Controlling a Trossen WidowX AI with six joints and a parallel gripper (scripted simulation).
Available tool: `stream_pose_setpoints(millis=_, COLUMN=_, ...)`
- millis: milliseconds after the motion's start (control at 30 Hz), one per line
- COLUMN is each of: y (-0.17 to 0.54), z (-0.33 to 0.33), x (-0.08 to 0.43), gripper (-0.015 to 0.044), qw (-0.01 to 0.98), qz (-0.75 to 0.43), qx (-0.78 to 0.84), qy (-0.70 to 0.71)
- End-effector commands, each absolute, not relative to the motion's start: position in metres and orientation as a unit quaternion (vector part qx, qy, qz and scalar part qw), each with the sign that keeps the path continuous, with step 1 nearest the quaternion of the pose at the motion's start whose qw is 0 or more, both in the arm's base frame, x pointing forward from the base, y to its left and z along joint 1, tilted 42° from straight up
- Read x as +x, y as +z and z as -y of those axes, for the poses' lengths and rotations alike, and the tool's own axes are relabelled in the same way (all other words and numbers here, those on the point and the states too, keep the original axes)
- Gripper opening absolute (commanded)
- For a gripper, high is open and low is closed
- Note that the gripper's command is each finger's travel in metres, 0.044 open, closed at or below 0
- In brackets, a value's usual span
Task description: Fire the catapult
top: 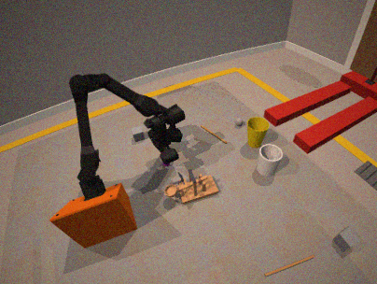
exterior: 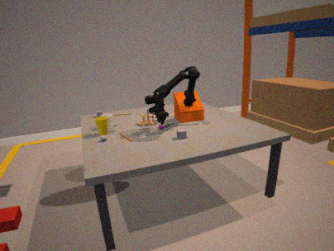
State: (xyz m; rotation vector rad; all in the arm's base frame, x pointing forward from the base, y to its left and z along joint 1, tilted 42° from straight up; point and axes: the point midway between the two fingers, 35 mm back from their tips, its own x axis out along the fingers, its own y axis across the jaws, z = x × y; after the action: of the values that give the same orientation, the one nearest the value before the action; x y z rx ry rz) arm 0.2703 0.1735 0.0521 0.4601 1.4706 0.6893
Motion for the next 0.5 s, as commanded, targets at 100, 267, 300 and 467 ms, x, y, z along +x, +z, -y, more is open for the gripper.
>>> stream_pose_setpoints(millis=100, y=0.041, z=-0.181, x=0.268, gripper=0.03, qw=0.662, qz=-0.655, qx=0.204, qy=0.302)
stream_pose_setpoints(millis=267, y=0.035, z=-0.187, x=0.268, gripper=0.03, qw=0.662, qz=-0.655, qx=0.204, qy=0.303)
stream_pose_setpoints(millis=300, y=0.034, z=-0.188, x=0.267, gripper=0.03, qw=0.661, qz=-0.655, qx=0.204, qy=0.303)
stream_pose_setpoints(millis=467, y=0.028, z=-0.193, x=0.267, gripper=0.03, qw=0.661, qz=-0.655, qx=0.204, qy=0.303)
